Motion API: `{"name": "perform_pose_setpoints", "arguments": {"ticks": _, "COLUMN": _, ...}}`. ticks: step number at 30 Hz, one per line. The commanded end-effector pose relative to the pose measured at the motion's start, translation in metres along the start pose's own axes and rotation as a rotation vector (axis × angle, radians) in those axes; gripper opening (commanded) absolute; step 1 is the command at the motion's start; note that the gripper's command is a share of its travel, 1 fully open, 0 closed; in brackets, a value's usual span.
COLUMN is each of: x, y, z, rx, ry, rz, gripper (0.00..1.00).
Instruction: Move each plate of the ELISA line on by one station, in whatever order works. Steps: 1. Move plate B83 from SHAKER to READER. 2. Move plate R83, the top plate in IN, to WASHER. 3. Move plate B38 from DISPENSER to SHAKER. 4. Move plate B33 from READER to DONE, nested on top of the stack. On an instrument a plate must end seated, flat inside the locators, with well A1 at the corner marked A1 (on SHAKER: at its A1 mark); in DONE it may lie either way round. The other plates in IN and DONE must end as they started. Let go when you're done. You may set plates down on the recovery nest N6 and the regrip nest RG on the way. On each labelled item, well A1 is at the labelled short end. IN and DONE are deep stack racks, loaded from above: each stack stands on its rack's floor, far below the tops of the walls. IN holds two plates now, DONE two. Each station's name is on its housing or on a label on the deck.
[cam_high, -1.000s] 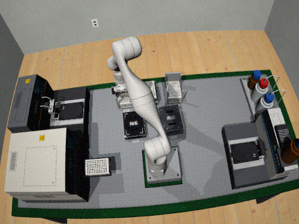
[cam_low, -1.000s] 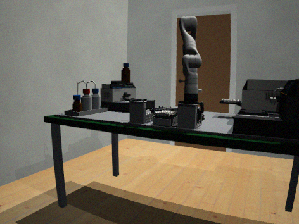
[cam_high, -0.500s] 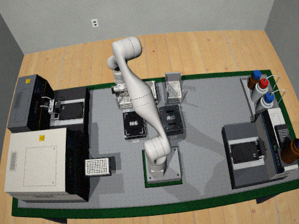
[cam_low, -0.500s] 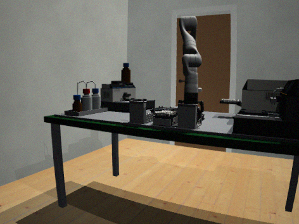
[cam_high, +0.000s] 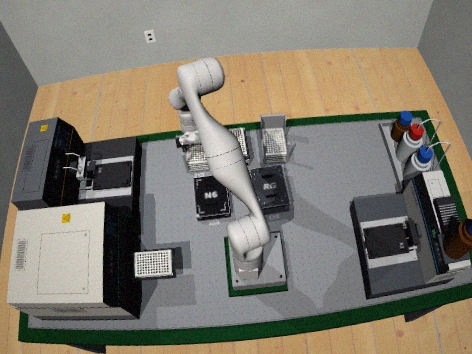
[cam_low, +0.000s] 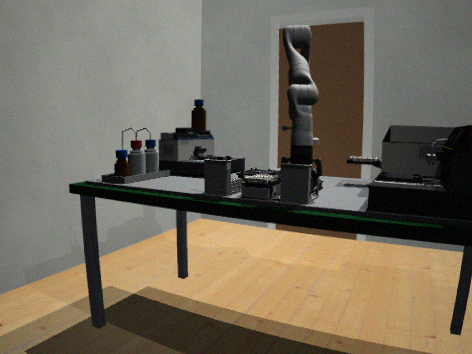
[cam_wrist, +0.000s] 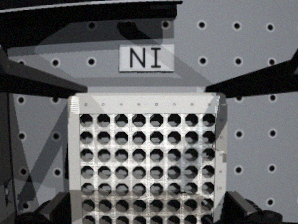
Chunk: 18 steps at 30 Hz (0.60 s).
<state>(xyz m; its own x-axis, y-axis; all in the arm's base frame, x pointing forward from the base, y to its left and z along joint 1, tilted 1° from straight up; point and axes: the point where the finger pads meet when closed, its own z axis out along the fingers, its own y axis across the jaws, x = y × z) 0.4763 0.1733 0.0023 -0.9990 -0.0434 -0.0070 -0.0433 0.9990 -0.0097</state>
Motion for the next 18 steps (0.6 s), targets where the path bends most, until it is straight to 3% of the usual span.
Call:
{"name": "perform_pose_setpoints", "arguments": {"ticks": 1, "x": -0.0006, "y": 0.0002, "z": -0.0022, "rx": -0.001, "ry": -0.002, "rz": 0.000, "gripper": 0.94}}
{"name": "perform_pose_setpoints", "arguments": {"ticks": 18, "x": -0.0005, "y": 0.0002, "z": -0.0122, "rx": -0.001, "ry": -0.002, "rz": 0.000, "gripper": 0.94}}
